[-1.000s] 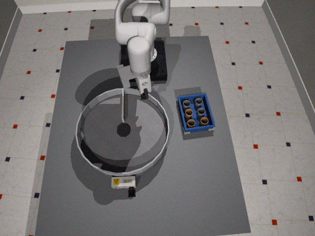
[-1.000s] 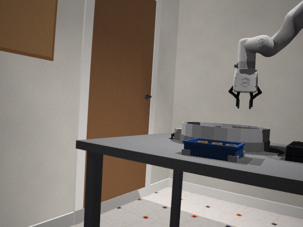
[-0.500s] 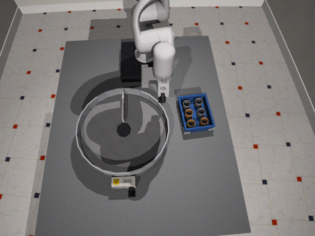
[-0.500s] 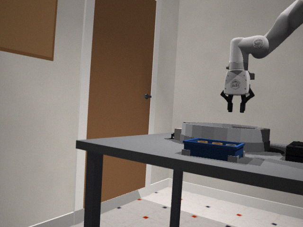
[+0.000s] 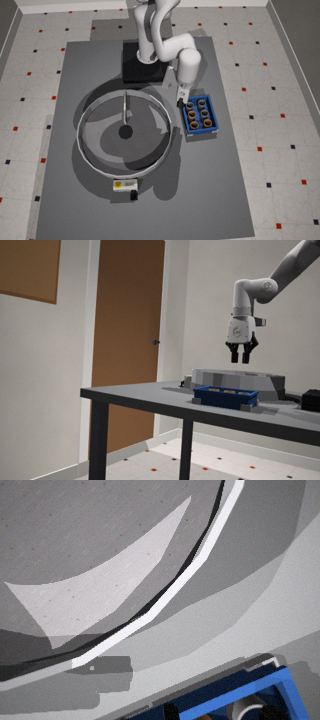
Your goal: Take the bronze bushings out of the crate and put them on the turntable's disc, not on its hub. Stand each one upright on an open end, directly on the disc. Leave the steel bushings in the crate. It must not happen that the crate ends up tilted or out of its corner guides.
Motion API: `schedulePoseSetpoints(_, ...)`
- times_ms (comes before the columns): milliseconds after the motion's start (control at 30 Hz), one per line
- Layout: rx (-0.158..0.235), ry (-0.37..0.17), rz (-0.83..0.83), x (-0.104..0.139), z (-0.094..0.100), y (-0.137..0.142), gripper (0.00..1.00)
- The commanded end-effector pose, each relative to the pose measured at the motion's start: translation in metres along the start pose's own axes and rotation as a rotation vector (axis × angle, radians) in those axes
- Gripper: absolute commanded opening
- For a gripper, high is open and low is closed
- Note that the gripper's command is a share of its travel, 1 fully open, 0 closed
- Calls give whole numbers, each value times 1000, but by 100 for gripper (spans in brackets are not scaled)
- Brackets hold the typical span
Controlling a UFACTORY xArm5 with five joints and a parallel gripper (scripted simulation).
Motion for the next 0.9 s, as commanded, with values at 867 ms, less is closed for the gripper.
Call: schedulePoseSetpoints(867, 2, 1, -256, 66, -16, 10, 48)
Point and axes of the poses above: the point where the finger pads meet when closed, its own z axis back along the fingers, its own y axis across the jaws, x = y × z, the point moved 9 cm from there along z, back along the fingers
